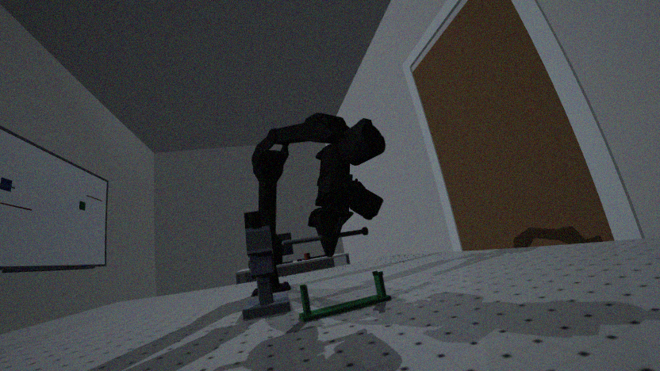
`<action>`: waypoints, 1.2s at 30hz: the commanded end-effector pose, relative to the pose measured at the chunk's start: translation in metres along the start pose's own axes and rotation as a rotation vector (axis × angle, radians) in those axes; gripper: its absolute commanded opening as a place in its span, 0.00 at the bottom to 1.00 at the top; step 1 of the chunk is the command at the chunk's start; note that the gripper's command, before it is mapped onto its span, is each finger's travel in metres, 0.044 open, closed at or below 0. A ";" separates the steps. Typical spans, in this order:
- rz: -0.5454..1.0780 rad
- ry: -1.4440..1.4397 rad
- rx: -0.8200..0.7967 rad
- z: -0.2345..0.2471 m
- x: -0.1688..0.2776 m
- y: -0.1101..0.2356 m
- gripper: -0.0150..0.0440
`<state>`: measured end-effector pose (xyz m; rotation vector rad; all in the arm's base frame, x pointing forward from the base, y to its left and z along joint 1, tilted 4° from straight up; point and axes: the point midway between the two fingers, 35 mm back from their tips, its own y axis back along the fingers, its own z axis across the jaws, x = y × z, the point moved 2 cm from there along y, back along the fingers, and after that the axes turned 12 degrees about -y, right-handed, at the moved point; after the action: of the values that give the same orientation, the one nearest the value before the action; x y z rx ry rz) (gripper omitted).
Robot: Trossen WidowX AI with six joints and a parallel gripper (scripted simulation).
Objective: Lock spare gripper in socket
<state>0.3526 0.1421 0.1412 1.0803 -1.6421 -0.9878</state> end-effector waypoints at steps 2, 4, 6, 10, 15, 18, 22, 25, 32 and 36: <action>-0.005 -0.017 0.003 0.014 0.005 0.010 0.25; -0.004 -0.021 0.002 0.020 0.006 0.012 0.25; -0.004 -0.026 0.000 0.025 0.008 0.015 0.25; -0.002 -0.035 -0.003 0.037 0.011 0.018 0.25; 0.000 -0.046 -0.007 0.051 0.016 0.023 0.25; 0.002 -0.053 -0.009 0.060 0.019 0.025 0.25; 0.003 -0.056 -0.010 0.064 0.020 0.025 0.25; 0.003 -0.057 -0.011 0.065 0.019 0.020 0.25; 0.002 -0.057 -0.016 0.069 0.012 -0.006 0.25; 0.002 -0.057 -0.019 0.072 0.010 -0.020 0.25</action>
<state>0.2861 0.1377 0.1187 1.0535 -1.6854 -1.0384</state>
